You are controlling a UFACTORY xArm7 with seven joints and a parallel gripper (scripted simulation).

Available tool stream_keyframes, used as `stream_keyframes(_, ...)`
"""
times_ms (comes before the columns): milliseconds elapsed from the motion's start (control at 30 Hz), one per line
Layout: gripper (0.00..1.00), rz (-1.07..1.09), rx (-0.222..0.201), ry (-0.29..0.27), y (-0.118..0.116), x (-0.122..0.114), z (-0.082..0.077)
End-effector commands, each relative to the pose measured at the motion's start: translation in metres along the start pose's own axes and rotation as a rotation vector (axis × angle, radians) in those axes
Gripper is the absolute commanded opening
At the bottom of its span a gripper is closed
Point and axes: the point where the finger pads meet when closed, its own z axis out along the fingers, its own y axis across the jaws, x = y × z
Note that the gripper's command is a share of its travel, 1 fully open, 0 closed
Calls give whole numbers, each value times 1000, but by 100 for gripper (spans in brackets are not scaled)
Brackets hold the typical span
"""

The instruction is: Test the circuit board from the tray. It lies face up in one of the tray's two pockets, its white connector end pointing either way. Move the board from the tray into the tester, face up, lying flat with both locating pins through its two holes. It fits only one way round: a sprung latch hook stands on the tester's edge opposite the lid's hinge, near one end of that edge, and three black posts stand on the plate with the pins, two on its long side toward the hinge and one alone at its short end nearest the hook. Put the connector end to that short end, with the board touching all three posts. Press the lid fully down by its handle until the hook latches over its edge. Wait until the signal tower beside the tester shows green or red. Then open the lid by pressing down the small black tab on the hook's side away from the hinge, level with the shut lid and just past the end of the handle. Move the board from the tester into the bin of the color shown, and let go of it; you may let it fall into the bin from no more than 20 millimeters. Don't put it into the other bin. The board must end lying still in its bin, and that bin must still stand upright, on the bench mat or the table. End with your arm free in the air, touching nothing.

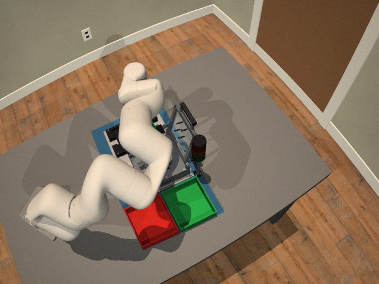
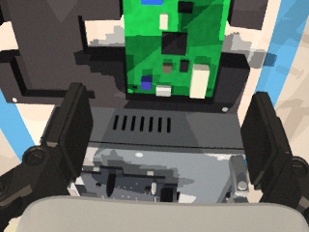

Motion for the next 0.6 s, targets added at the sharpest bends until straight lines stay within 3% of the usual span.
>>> stream_keyframes(0, 100, 1, -6, 5, 3, 3, 14)
stream_keyframes(567, 100, 1, -6, 5, 3, 3, 17)
